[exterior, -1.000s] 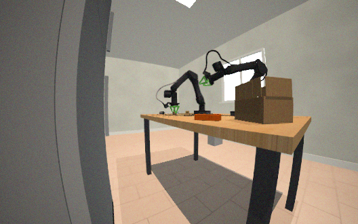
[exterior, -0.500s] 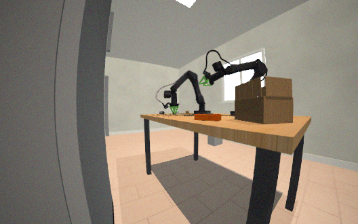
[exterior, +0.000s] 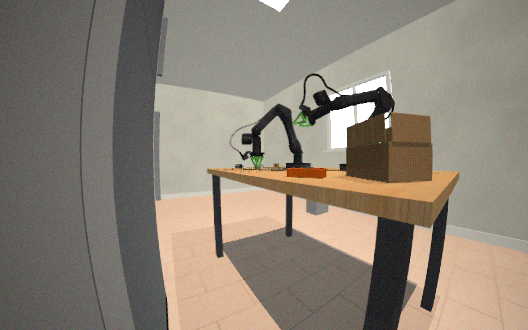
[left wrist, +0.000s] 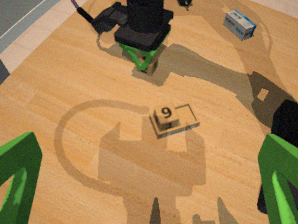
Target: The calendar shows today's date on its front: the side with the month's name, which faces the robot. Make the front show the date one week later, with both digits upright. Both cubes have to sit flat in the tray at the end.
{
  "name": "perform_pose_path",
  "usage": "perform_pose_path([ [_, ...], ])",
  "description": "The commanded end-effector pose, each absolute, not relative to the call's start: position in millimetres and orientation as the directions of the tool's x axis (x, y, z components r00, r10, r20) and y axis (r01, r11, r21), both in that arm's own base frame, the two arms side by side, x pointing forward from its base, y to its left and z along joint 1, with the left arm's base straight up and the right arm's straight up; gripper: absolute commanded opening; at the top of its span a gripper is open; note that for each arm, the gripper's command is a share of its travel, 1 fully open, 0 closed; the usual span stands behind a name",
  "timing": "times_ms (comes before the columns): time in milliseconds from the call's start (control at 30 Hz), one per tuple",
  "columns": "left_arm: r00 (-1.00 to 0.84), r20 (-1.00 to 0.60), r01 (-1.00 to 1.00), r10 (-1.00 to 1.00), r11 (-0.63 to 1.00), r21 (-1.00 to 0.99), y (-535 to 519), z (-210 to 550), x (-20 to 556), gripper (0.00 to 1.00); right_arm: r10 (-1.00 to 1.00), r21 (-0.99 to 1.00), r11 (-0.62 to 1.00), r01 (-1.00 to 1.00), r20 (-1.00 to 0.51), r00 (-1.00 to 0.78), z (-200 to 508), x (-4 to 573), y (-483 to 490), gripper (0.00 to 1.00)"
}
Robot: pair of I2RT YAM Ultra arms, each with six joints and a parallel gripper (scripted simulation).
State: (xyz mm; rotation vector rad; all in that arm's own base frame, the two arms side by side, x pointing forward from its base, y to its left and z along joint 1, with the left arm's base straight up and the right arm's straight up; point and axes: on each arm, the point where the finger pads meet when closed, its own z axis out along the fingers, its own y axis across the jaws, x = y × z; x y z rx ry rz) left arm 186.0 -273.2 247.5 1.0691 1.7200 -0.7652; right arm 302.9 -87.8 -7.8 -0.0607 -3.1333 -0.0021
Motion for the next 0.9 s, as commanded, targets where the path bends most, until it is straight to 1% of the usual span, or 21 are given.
perform_pose_path([
  [0,-0.137,-0.951,0.907,0.276,0.421,-0.009,-272.9,265.5,187.2,1.00,0.046,-0.004,0.999,0.046,-0.015,-0.999,9.8,305.7,-89.0,0.27],
  [233,-0.137,-0.951,0.907,0.276,0.421,-0.009,-272.9,265.5,187.2,1.00,0.046,-0.004,0.999,0.046,-0.015,-0.999,58.5,304.6,-88.6,0.27],
  [467,-0.137,-0.951,0.907,0.276,0.421,-0.009,-272.9,265.5,187.2,1.00,0.058,0.000,0.998,0.058,0.000,-0.998,60.1,298.6,-83.3,0.27],
  [867,-0.137,-0.951,0.907,0.276,0.421,-0.009,-272.9,265.5,187.2,1.00,0.056,-0.008,0.998,0.056,0.001,-0.998,69.0,229.2,-38.7,0.27],
])
